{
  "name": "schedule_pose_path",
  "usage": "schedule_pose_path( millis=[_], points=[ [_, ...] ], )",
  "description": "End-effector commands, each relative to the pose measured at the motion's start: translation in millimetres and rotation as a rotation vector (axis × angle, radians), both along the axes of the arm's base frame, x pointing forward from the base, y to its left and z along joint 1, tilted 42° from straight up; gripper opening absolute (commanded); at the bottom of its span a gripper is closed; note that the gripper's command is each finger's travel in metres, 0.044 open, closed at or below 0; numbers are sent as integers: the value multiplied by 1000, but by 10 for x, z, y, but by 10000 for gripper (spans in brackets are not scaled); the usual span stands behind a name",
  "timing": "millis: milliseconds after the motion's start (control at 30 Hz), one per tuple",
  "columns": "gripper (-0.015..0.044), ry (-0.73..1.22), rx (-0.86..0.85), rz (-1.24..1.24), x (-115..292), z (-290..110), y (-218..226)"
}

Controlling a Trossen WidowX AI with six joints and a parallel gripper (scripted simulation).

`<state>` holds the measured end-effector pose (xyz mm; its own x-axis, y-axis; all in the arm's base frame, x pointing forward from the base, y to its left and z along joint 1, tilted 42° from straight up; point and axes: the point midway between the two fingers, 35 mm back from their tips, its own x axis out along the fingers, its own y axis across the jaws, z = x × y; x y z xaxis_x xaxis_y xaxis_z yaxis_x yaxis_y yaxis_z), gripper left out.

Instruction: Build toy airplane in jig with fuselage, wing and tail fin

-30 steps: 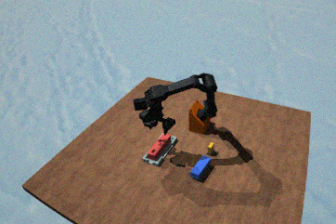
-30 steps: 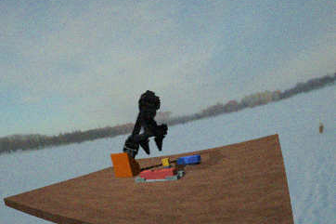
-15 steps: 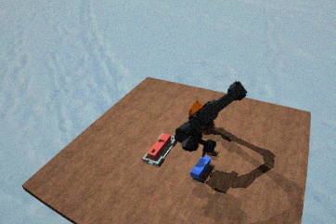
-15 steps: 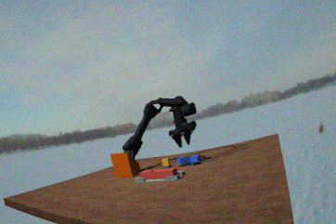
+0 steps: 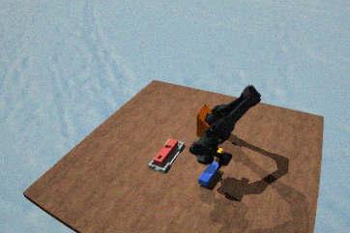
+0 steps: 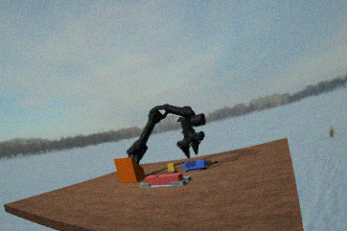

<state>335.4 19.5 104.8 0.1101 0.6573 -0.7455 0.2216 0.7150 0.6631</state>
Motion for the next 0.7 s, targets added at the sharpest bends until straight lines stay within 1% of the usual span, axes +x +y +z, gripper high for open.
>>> schedule_pose_path(
  millis=[0, 67, 667],
  points=[
    [440, -6, 3, -11, 23, -57, 39],
    [440, -6, 4, -11, 33, -123, 98],
    [440, -6, 4, -11, 70, -304, 257]
  ],
)
